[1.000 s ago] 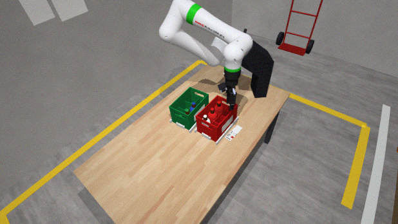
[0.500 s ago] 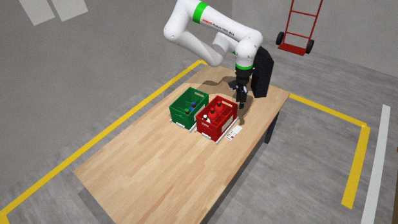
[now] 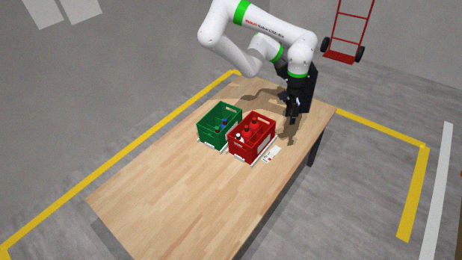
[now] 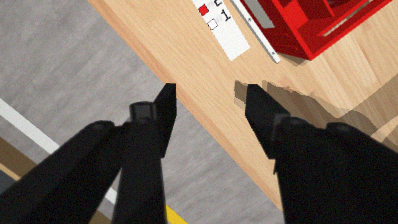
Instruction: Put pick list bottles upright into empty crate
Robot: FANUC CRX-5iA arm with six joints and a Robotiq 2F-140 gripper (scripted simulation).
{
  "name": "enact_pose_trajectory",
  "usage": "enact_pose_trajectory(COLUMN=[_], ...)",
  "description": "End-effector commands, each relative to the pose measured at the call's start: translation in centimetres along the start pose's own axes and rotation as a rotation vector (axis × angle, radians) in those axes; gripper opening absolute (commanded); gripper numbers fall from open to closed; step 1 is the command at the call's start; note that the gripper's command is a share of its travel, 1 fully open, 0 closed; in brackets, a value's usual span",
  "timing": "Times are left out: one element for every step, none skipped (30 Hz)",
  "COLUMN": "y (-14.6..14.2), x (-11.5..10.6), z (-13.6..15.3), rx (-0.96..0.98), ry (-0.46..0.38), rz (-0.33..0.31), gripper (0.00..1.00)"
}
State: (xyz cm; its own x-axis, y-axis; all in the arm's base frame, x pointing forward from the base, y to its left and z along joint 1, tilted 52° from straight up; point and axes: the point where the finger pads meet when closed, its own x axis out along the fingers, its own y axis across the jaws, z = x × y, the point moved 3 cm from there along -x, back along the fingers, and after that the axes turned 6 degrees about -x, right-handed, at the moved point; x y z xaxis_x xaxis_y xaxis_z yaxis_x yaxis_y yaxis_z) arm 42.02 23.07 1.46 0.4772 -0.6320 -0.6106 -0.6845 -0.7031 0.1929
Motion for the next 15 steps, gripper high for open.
enact_pose_trajectory(y=[-0.7,-0.9,-1.1,-1.4,-1.6,-1.8,-2.0,-2.2,-2.2,-2.2,-2.5,-2.7,-2.9,-3.1,-3.3], x=[-0.5,-0.7,-0.9,-1.0,-1.2,-1.3,-1.5,-1.7,-1.7,-1.7,-1.8,-2.0,-2.2,-2.3,-2.5], z=[1.2,1.6,2.0,2.4,2.9,3.3,3.7,4.1,4.1,4.1,4.5,4.9,5.4,5.8,6.2], rx=[0.0,0.0,0.0,0.0,0.0,0.0,0.0,0.0,0.0,0.0,0.0,0.0,0.0,0.0,0.0], ry=[0.0,0.0,0.0,0.0,0.0,0.0,0.0,0.0,0.0,0.0,0.0,0.0,0.0,0.0,0.0], rz=[-0.001,-0.001,-0.001,-0.001,-0.001,-0.001,-0.001,-0.001,-0.001,-0.001,-0.001,-0.001,-0.001,-0.001,-0.001], gripper=[0.44,0.44,0.44,0.44,0.44,0.44,0.44,0.44,0.44,0.44,0.44,0.44,0.44,0.44,0.44])
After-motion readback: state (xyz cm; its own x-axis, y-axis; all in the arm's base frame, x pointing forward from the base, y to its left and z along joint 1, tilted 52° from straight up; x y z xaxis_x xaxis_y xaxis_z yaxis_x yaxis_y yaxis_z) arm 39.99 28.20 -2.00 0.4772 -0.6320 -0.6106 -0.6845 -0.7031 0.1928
